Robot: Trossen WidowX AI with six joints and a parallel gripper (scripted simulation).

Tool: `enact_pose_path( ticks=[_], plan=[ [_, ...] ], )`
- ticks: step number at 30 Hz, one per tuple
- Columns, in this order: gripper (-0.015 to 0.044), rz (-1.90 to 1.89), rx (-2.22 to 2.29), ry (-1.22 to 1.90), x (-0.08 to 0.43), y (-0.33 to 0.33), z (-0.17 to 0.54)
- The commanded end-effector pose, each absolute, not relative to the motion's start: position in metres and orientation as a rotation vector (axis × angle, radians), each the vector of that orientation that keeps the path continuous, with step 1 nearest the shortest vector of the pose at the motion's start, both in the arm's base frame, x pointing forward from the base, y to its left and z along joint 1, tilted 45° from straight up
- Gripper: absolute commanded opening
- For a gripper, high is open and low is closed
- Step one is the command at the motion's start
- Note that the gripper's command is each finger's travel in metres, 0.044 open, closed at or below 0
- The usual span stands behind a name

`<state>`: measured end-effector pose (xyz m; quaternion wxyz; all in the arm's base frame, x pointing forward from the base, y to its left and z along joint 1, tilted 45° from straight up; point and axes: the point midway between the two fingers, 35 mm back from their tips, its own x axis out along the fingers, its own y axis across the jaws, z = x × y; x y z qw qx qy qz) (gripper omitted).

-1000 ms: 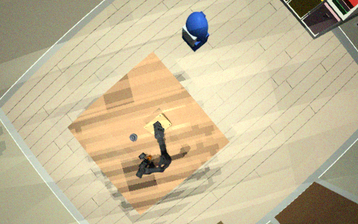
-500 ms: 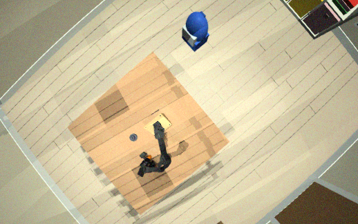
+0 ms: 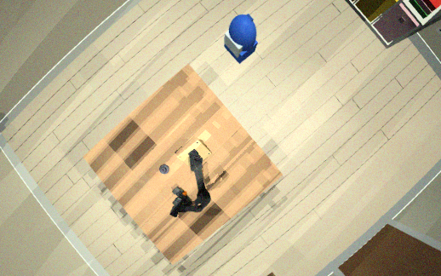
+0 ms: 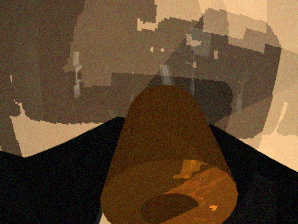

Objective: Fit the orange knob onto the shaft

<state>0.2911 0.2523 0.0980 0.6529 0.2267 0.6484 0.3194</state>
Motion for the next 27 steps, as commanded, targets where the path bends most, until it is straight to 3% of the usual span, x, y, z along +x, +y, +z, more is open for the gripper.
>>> enact_pose_path(
  ticks=[1,3,9,27],
  plan=[
    [0.0151,0.719,0.517,1.472,0.291,0.252,0.098],
    [0.0138,0.719,0.517,1.472,0.291,0.252,0.098],
    [0.0,0.714,0.509,1.473,0.298,0.233,0.111],
    [0.0,0.712,0.51,1.475,0.297,0.144,0.186]
  ],
)
